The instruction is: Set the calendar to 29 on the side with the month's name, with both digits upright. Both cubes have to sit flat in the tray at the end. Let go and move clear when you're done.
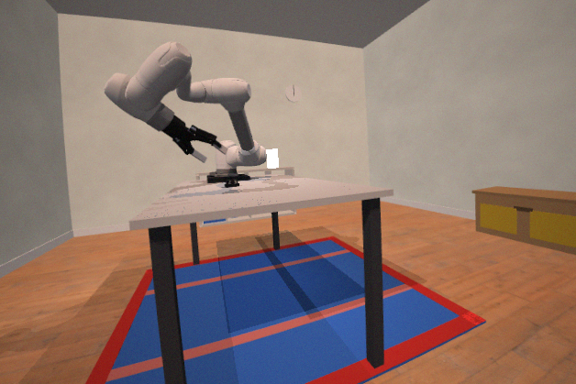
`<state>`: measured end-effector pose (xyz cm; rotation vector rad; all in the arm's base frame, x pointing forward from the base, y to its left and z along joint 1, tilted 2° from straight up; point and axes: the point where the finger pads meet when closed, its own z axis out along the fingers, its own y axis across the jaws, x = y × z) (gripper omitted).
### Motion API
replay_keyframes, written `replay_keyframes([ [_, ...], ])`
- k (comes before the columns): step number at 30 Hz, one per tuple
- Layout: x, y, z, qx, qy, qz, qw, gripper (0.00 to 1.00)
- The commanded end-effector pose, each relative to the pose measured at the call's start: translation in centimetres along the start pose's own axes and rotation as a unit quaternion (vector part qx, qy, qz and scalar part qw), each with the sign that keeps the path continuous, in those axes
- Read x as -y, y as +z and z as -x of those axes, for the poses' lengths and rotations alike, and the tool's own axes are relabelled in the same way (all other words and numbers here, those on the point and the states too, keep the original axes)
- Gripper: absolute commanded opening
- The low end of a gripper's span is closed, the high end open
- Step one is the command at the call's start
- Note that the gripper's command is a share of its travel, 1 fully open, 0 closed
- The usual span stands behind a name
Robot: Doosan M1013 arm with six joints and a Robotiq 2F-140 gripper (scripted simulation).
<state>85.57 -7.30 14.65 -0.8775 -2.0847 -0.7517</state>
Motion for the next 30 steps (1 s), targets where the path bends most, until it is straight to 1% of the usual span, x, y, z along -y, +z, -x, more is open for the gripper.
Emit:
replay_keyframes([
  [1, 0.0, 0.0, 0.0, 0.0, 0.0, 0.0, 1.0, 1.0],
  [5, 0.0, 0.2, -0.2, 0.004, 0.004, -0.001, 1.0, 1.0],
  [7, -0.1, 0.8, -0.8, 0.016, 0.017, -0.005, 1.0, 1.0],
  [9, 0.0, 1.9, -2.0, 0.039, 0.041, -0.012, 0.998, 1.0],
  [12, 0.6, 4.5, -4.5, 0.092, 0.089, -0.024, 0.991, 1.0],
  [13, 0.7, 4.7, -4.8, 0.097, 0.094, -0.025, 0.991, 1.0],
  [16, 1.9, 6.8, -6.8, 0.141, 0.127, -0.033, 0.981, 1.0],
  [17, 2.1, 7.2, -7.2, 0.149, 0.133, -0.034, 0.979, 1.0],
  [19, 2.1, 7.2, -7.2, 0.149, 0.133, -0.034, 0.979, 1.0],
  [21, 4.1, 9.5, -9.4, 0.202, 0.166, -0.038, 0.965, 1.0],
  [22, 4.3, 9.8, -9.7, 0.208, 0.169, -0.039, 0.963, 1.0],
  [26, 7.1, 12.3, -12.1, 0.267, 0.197, -0.038, 0.943, 1.0],
  [27, 7.3, 12.4, -12.2, 0.269, 0.198, -0.038, 0.942, 1.0],
  [28, 8.7, 13.5, -13.2, 0.295, 0.207, -0.036, 0.932, 1.0],
  [29, 8.9, 13.7, -13.4, 0.299, 0.209, -0.036, 0.931, 1.0],
  [30, 10.3, 14.6, -14.3, 0.322, 0.215, -0.033, 0.921, 1.0],
])
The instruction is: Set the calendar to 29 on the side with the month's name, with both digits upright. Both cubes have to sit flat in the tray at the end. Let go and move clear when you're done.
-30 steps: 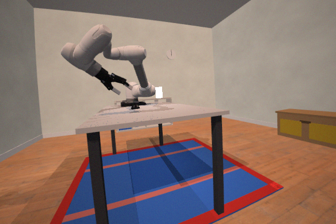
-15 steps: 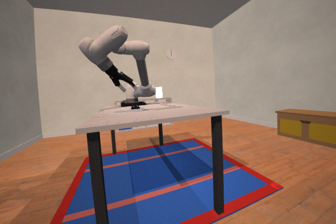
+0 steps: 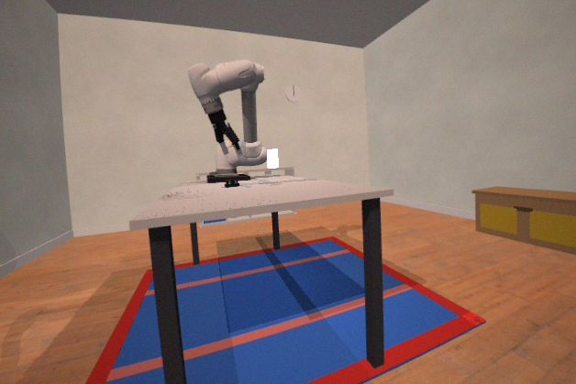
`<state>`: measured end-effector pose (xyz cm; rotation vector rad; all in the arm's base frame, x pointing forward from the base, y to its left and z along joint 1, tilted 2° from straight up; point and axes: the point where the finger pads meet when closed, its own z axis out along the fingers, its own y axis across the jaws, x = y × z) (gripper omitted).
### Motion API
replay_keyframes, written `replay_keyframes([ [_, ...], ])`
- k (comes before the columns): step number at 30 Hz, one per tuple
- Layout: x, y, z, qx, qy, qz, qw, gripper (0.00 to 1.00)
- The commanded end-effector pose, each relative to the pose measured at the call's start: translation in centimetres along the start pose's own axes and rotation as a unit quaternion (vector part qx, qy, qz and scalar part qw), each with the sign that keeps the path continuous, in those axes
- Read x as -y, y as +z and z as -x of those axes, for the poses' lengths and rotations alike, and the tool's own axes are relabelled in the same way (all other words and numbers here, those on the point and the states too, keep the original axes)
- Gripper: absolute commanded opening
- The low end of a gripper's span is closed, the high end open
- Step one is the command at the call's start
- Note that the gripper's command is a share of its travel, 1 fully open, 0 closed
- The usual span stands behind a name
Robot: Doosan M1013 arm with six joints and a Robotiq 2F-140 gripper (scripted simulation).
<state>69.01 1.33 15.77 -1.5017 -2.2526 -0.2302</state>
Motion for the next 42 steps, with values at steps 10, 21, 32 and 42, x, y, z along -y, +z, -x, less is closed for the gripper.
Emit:
replay_keyframes([
  [10, 11.9, 5.0, -4.9, 0.17, 0.064, 0.056, 0.982, 1.0],
  [21, 15.0, 6.4, -5.7, 0.203, 0.069, 0.077, 0.974, 1.0],
  [32, 15.0, 6.4, -5.7, 0.203, 0.069, 0.077, 0.974, 1.0],
  [42, 15.0, 6.5, -5.7, 0.207, 0.02, 0.067, 0.976, 1.0],
])
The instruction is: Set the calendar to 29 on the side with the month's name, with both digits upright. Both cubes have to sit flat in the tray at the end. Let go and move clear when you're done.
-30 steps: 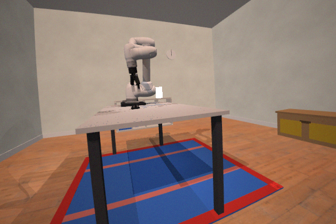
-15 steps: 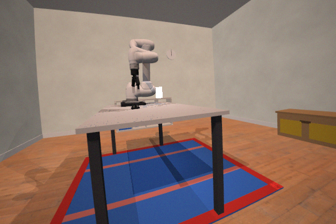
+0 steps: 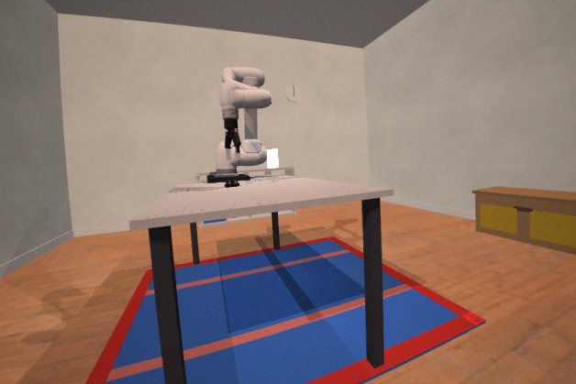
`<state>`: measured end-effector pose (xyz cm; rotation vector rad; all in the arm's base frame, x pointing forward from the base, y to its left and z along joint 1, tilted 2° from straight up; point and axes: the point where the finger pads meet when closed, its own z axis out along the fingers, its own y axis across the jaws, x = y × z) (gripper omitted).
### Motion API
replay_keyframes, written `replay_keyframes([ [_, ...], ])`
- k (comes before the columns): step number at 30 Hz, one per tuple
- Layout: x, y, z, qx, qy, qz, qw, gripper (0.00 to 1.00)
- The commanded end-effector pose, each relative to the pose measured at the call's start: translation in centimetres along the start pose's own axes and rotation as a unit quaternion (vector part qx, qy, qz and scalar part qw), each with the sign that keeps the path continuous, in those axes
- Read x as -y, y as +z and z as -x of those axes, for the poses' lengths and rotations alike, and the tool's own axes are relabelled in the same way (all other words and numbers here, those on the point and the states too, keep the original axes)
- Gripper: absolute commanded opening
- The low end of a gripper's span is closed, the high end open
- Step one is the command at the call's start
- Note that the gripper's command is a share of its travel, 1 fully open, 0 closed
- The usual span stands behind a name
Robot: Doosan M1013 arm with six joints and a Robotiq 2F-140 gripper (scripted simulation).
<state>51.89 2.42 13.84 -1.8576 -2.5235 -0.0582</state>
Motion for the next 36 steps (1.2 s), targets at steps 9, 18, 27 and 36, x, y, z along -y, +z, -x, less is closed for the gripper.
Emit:
replay_keyframes([
  [9, 0.0, 0.4, 0.0, 0.0, -0.198, 0.0, 0.98, 1.0],
  [18, 0.0, 0.8, 0.0, 0.0, -0.351, 0.0, 0.936, 1.0],
  [27, 0.0, 1.1, 0.0, 0.0, -0.503, 0.0, 0.864, 1.0],
  [36, 0.0, 1.4, 0.0, 0.0, -0.627, 0.0, 0.779, 1.0],
])
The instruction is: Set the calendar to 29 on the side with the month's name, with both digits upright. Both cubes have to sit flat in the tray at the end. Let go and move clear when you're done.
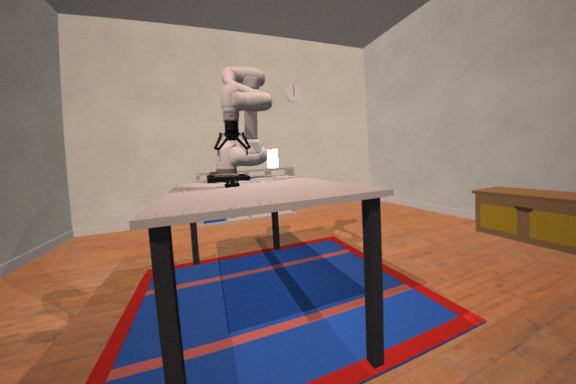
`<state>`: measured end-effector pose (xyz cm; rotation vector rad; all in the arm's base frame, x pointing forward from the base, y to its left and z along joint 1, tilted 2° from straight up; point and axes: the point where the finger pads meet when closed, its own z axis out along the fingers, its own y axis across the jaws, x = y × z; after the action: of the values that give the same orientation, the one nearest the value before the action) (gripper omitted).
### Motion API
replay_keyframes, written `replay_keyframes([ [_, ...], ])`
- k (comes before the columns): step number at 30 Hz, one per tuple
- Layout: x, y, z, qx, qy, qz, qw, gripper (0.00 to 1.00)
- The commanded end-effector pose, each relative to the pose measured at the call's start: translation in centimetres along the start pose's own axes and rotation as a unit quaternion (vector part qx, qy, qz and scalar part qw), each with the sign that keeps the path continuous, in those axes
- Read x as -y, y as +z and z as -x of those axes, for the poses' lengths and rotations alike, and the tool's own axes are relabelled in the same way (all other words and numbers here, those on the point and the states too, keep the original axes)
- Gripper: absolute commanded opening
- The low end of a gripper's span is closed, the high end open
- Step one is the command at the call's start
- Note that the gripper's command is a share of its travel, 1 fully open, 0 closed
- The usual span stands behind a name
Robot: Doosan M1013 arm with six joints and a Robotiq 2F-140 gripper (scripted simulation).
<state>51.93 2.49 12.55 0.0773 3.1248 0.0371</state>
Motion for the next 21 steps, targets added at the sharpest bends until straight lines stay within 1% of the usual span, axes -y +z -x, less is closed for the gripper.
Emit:
replay_keyframes([
  [1, -0.01, 0.17, 0.0, 0.0, -0.087, 0.006, 0.996, 1.0],
  [2, -0.01, 0.18, 0.0, 0.0, -0.094, 0.006, 0.996, 1.0],
  [4, -0.01, 0.29, 0.0, 0.0, -0.142, 0.006, 0.99, 1.0],
  [5, -0.01, 0.29, 0.0, 0.0, -0.147, 0.006, 0.989, 1.0],
  [7, -0.01, 0.4, 0.0, 0.001, -0.196, 0.006, 0.98, 1.0],
  [8, -0.01, 0.4, 0.0, 0.001, -0.198, 0.006, 0.98, 1.0],
  [9, -0.02, 0.48, 0.0, 0.001, -0.233, 0.006, 0.973, 1.0],
  [11, -0.02, 0.55, 0.0, 0.001, -0.267, 0.006, 0.964, 1.0],
  [13, -0.02, 0.55, 0.0, 0.001, -0.267, 0.006, 0.964, 1.0],
  [15, -0.02, 0.7, 0.0, 0.002, -0.332, 0.006, 0.943, 1.0],
  [16, -0.03, 0.73, 0.0, 0.002, -0.346, 0.006, 0.938, 1.0],
  [17, -0.03, 0.73, 0.0, 0.002, -0.347, 0.006, 0.938, 1.0],
  [18, -0.03, 0.8, 0.0, 0.002, -0.379, 0.006, 0.925, 1.0],
  [21, -0.03, 0.92, 0.0, 0.002, -0.429, 0.005, 0.903, 1.0],
])
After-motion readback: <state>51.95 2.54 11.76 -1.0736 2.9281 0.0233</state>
